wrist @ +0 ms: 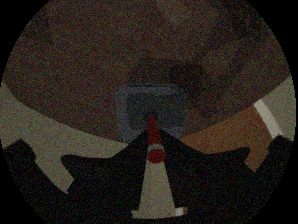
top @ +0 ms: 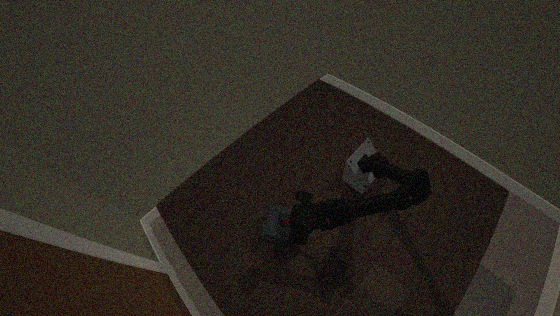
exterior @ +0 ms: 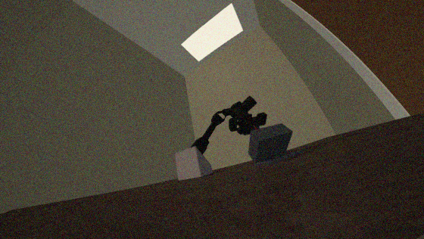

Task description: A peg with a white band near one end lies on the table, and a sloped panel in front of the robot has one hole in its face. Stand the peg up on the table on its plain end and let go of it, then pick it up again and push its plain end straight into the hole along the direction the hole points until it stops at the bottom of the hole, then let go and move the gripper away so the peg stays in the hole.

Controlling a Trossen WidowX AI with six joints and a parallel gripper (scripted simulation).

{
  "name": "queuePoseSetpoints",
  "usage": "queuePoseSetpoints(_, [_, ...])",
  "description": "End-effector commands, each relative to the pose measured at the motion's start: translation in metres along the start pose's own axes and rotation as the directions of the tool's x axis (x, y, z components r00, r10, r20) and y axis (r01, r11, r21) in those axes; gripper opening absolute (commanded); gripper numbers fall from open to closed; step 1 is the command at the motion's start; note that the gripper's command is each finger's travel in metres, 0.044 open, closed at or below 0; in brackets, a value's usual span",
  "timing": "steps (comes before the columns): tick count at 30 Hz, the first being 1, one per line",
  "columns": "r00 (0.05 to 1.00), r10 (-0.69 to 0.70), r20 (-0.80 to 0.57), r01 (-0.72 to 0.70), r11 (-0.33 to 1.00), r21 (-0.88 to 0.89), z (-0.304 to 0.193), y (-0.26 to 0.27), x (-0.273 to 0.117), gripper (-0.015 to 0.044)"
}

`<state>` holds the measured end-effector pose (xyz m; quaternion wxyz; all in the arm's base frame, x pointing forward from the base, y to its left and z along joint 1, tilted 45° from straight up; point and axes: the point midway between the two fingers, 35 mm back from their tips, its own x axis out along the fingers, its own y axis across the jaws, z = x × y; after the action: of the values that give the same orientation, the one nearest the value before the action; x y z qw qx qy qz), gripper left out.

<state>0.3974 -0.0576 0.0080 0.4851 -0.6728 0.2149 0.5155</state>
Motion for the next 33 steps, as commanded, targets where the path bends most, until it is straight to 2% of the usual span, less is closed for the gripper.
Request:
queuePoseSetpoints(1, [1.000, -0.001, -0.001, 0.001, 1.000, 0.000, 0.000, 0.000, -0.001, 0.0000])
queuePoseSetpoints(33, [1.000, -0.001, -0.001, 0.001, 1.000, 0.000, -0.002, 0.001, 0.013, 0.0000])
